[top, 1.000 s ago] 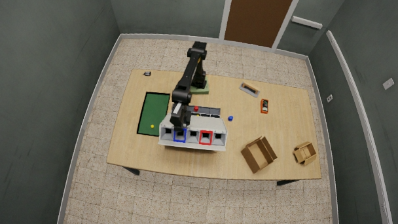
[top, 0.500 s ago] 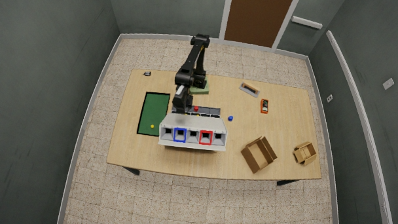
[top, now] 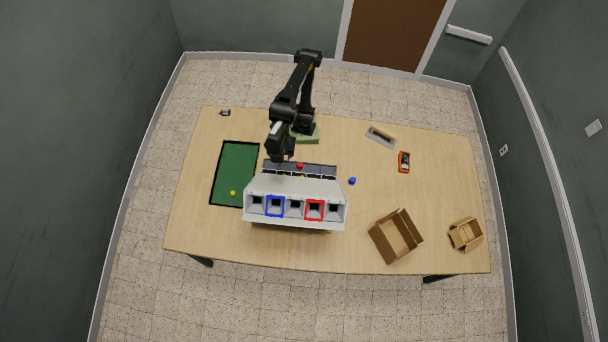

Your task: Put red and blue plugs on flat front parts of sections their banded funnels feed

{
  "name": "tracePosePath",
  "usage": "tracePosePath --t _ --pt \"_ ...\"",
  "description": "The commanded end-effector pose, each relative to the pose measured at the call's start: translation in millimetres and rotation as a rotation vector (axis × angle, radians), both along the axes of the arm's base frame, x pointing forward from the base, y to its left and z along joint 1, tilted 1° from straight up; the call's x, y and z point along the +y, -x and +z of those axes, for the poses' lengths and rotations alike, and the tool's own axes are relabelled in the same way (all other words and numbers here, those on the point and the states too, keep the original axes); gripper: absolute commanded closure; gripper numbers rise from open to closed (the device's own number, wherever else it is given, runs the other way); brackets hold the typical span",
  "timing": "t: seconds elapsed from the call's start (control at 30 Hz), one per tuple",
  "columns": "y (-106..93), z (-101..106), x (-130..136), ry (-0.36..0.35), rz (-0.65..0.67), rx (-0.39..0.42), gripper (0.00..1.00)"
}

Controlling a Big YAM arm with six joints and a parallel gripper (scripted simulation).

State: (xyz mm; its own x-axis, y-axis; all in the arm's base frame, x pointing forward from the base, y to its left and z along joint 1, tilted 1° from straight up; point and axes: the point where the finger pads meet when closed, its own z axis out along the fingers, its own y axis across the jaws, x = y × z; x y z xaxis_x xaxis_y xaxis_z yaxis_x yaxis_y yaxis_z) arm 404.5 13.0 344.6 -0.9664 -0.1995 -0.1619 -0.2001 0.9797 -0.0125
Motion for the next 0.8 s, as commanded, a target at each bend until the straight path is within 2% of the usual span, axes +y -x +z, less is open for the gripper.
tracePosePath --t 0.0,0.23,0.37,0.53,0.73,0.77 --pt "1.0 8 -6 -0.002 -0.005 -0.041 0.44" --pt "4.4 6 -3 -0.006 -0.01 -0.046 0.44" --pt "12.8 1 7 -0.01 -0.001 -0.058 0.44" --pt "31.2 -11 12 -0.016 0.0 -0.087 0.44" --pt "63.6 -32 21 -0.025 0.0 -0.137 0.44" --pt "63.6 -32 21 -0.025 0.0 -0.137 0.44"
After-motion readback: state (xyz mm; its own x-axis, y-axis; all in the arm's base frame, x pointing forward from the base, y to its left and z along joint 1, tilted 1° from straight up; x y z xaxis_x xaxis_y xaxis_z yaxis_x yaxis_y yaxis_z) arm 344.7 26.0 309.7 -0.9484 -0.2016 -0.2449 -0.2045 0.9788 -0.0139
